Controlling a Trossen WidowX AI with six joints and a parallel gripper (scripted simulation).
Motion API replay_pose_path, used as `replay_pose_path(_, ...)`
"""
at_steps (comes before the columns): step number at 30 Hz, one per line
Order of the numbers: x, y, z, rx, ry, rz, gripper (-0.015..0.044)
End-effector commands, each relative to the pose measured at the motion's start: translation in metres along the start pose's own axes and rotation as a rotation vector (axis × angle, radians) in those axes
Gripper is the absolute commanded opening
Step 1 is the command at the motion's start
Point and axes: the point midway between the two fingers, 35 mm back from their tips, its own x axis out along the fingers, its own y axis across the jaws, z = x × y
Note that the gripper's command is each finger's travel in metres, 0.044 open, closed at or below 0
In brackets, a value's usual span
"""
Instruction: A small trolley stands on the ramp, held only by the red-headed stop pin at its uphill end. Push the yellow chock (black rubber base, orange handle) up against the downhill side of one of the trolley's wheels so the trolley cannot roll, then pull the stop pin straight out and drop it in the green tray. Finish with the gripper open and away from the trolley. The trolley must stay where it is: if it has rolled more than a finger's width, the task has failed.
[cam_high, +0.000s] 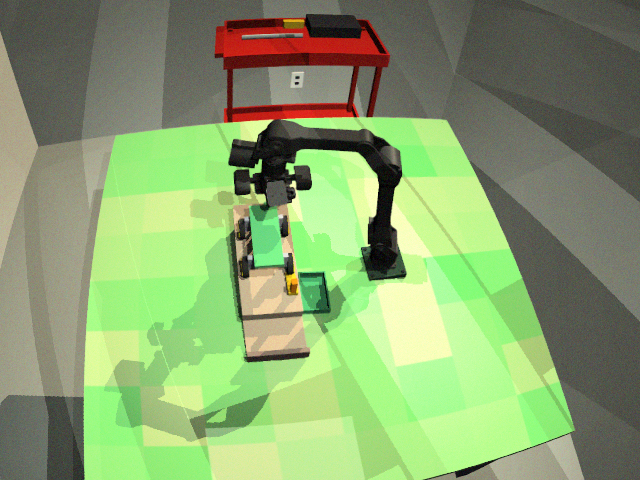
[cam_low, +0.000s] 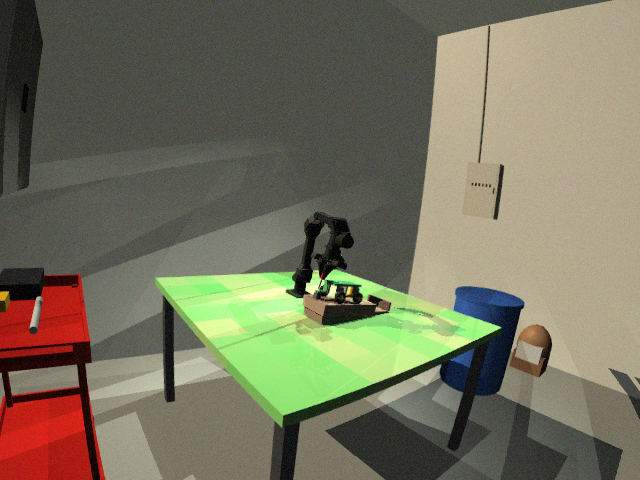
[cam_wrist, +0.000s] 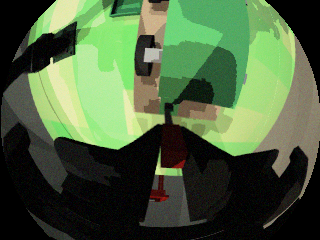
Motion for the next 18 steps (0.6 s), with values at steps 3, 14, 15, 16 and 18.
replay_pose_path(3,-0.003,-0.001,-0.005,0.003,0.006,-0.007,0.0000)
replay_pose_path(14,0.001,0.000,-0.025,0.003,0.008,-0.006,0.0000)
replay_pose_path(15,0.001,0.000,-0.026,0.003,0.008,-0.006,0.0000)
replay_pose_path(16,0.001,-0.001,-0.028,0.003,0.008,-0.006,0.0000)
replay_pose_path(18,0.001,-0.001,-0.031,0.003,0.008,-0.006,0.0000)
